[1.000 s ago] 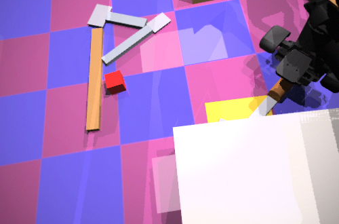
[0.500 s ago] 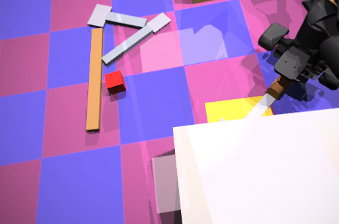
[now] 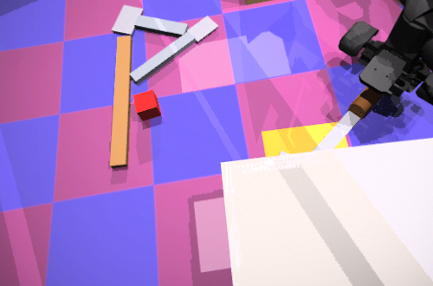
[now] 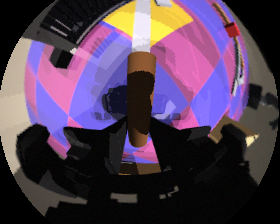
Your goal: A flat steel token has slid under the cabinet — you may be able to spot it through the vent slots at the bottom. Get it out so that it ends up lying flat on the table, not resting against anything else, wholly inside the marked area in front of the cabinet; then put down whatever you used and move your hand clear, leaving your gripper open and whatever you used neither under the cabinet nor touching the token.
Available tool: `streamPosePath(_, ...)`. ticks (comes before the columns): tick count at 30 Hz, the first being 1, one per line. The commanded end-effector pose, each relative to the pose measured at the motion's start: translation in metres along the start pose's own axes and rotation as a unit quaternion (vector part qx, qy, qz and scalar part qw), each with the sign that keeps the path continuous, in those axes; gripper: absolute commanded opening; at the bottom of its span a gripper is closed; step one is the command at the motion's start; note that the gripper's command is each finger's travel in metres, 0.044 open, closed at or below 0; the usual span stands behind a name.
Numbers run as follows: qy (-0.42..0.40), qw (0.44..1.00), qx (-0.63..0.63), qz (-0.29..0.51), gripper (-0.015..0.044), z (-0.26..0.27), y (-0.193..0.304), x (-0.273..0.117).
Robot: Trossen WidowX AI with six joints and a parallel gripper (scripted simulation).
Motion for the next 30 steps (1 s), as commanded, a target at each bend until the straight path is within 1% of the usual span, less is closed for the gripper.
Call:
streamPosePath(1,0.002,1.0,-0.001,-0.002,0.0,0.0,0.009,0.001)
streamPosePath(30,0.002,1.0,0.0,0.0,0.0,0.002,0.063,0.001)
Point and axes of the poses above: the point midway between the two fingers, 35 mm back from their tips, its own x axis out along the fingers, its own z axis across the jaws, y = z × x, the point moved 8 cm from there along -x, back along the fingers, and after that the axes turned 2 degrees about x, right-handed, at the moved point
